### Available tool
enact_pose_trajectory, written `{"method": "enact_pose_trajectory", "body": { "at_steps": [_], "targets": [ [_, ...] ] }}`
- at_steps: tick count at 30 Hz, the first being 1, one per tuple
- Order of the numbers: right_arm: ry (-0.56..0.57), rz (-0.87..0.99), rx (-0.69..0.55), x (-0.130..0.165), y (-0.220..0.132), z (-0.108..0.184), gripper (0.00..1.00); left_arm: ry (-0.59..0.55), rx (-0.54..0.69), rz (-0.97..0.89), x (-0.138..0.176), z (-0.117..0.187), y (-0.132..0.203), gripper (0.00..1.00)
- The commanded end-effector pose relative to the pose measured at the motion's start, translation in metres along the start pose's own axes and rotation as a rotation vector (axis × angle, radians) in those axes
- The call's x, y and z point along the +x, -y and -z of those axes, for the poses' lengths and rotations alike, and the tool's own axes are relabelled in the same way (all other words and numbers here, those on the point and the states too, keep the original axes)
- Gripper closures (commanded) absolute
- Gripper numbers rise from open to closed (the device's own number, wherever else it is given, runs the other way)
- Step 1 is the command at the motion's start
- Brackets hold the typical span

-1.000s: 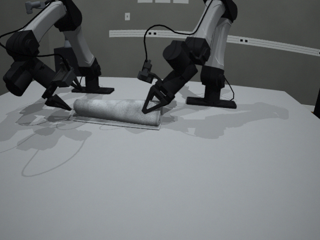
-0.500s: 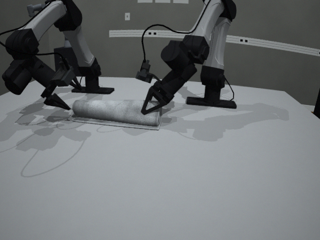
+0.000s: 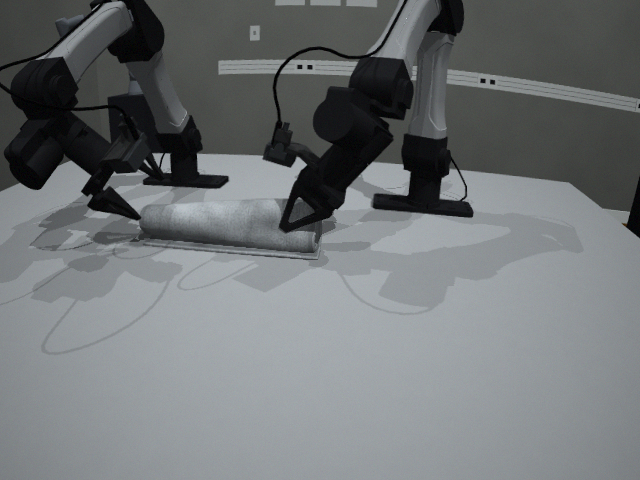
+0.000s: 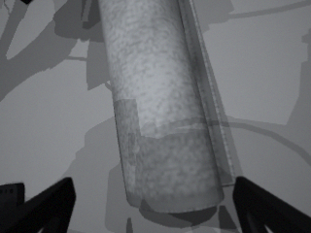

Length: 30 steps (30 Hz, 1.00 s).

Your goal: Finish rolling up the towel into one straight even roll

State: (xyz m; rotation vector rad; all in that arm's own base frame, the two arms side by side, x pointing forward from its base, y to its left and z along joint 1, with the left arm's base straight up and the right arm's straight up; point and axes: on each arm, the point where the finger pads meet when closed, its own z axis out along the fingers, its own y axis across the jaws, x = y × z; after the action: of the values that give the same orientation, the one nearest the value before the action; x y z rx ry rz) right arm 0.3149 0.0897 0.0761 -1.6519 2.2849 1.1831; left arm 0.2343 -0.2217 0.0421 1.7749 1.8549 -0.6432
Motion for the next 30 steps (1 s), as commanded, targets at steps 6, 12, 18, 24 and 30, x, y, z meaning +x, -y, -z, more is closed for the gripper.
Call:
{"method": "enact_pose_trajectory", "body": {
  "at_steps": [6,12,18,24,30],
  "targets": [
    [-0.056,0.01,-0.198,-0.0064,-0.0054,0.0139,0.15,-0.038,0.249,0.184,0.0071,0.0008,0.0154,0.61],
    [-0.056,0.01,-0.198,-0.0064,-0.0054,0.0139,0.15,-0.05,0.387,0.297,0.0059,0.0023,0.0154,0.61],
    [-0.056,0.01,-0.198,-0.0064,-0.0054,0.0139,0.15,-0.06,0.504,0.393,0.0049,0.0035,0.0154,0.61],
    [-0.056,0.01,-0.198,-0.0064,-0.0054,0.0139,0.15,-0.065,0.562,0.441,0.0044,0.0041,0.0154,0.61],
    [-0.056,0.01,-0.198,-0.0064,-0.0054,0.0139,0.15,-0.069,0.611,0.48,0.004,0.0046,0.0154,0.61]
  ]
}}
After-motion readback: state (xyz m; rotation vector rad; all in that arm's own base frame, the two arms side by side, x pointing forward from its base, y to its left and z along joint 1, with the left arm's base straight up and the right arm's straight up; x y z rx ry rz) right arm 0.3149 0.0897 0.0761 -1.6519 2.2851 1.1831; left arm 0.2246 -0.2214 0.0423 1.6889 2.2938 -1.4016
